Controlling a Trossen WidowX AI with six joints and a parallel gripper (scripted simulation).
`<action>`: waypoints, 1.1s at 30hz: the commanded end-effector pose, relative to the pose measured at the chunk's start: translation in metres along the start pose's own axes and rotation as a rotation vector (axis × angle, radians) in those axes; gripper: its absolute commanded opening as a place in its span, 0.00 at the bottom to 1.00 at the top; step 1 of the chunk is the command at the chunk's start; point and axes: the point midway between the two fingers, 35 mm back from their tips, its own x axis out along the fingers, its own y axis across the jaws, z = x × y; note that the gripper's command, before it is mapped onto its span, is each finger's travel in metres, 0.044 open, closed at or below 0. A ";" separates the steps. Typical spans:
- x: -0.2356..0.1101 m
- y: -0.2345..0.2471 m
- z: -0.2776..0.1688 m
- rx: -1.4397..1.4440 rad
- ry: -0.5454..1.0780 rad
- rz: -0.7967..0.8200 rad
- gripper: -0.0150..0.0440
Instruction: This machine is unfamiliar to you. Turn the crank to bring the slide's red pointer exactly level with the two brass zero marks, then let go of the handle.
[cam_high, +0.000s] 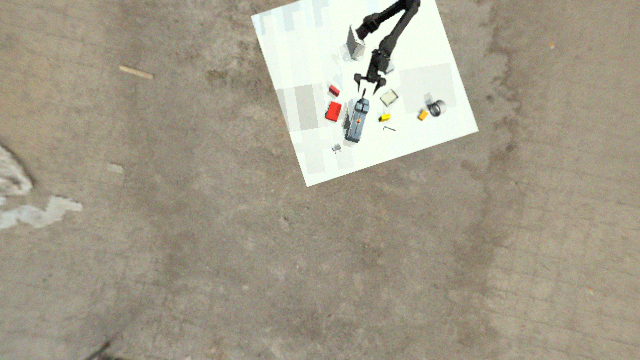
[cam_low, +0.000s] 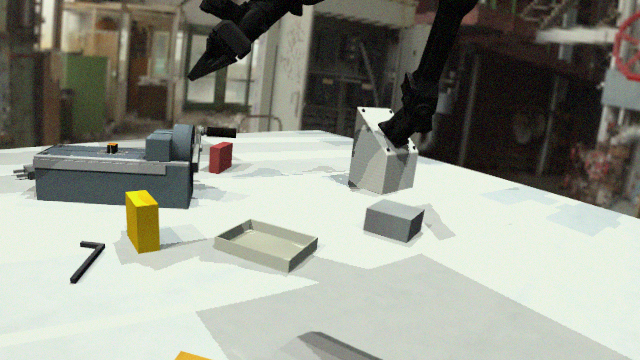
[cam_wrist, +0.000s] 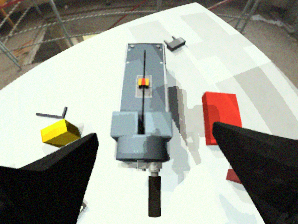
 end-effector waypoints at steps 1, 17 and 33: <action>0.011 0.000 0.015 -0.043 0.013 0.038 1.00; 0.054 -0.011 0.059 -0.184 0.046 0.169 1.00; 0.099 -0.013 0.025 -0.197 0.048 0.185 1.00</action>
